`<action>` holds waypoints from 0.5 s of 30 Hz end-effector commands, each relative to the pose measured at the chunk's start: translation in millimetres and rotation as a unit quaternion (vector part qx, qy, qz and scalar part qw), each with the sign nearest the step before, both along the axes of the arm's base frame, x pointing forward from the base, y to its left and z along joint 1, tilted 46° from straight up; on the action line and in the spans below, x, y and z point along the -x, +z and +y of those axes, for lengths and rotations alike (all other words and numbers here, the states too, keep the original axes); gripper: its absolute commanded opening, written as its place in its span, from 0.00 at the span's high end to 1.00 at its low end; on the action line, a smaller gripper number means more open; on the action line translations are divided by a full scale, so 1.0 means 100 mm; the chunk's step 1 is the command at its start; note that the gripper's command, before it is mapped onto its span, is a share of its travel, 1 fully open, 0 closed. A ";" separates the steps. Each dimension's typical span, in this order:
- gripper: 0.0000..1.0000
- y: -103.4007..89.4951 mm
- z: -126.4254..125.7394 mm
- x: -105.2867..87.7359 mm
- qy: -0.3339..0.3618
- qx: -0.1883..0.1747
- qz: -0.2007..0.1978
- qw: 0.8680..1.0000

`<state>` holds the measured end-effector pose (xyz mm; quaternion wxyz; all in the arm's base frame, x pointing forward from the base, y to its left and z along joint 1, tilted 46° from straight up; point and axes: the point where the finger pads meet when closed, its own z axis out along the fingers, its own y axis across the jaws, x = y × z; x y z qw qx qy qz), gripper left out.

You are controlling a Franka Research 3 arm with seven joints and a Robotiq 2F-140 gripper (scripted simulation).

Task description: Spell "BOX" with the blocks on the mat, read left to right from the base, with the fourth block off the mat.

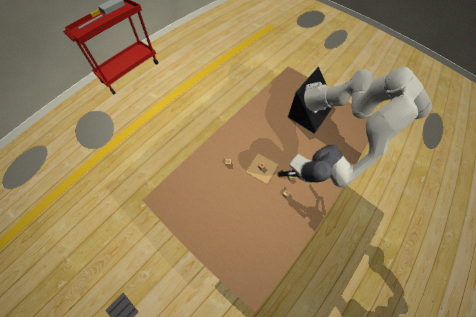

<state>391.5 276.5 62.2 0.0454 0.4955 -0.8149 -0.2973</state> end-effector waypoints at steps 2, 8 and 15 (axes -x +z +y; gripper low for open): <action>0.00 -0.01 0.00 0.00 0.001 -0.001 -0.001 1.000; 0.00 -0.01 0.00 0.00 0.001 -0.001 -0.001 1.000; 0.00 -0.23 -0.21 -0.26 0.000 -0.008 -0.002 1.000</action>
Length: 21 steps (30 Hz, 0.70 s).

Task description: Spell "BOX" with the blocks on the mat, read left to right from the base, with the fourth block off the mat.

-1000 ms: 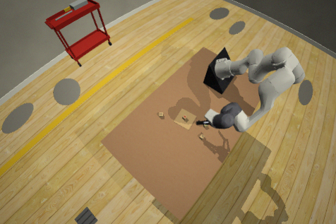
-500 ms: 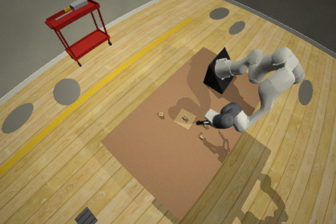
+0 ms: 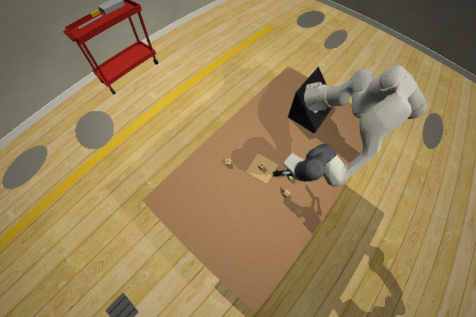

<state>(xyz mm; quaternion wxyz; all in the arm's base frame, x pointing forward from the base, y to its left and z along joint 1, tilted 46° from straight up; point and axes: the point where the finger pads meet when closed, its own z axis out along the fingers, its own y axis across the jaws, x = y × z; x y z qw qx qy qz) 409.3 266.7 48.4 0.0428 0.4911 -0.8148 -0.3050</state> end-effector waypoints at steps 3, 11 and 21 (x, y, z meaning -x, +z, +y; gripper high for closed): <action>0.00 -0.52 -0.48 -0.40 0.005 -0.002 -0.006 1.000; 0.00 -1.04 -0.92 -0.60 0.007 0.004 -0.004 1.000; 0.00 -1.04 -0.92 -0.60 0.007 0.004 -0.004 1.000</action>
